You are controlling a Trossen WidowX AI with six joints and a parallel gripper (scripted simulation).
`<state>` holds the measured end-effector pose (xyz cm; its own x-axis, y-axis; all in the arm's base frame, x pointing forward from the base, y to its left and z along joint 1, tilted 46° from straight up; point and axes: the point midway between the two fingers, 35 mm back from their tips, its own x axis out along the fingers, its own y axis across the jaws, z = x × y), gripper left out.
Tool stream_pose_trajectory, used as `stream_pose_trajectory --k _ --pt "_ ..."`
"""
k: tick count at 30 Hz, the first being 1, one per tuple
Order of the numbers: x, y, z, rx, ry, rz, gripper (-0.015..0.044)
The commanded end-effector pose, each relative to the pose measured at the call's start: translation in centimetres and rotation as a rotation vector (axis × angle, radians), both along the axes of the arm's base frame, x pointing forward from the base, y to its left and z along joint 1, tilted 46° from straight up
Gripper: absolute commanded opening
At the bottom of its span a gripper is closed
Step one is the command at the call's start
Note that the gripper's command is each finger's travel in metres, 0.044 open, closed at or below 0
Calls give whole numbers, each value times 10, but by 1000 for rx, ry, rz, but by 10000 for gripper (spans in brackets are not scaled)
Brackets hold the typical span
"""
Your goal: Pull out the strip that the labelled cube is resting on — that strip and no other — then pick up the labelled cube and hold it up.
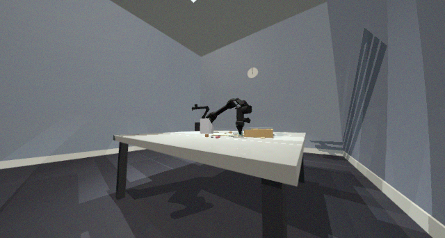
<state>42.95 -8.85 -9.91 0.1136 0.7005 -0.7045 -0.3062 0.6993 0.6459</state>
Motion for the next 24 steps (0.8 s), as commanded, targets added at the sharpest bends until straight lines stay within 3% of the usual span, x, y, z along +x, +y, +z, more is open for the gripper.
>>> stream_pose_trajectory --k 1,4,12,16,24 --pt "0 0 0 0 0 0 224" --pt "0 0 0 0 0 0 145" --pt "0 0 0 0 0 0 92" --pt "-2 -1 1 0 0 0 0" --pt "-26 -8 17 0 3 -2 0"
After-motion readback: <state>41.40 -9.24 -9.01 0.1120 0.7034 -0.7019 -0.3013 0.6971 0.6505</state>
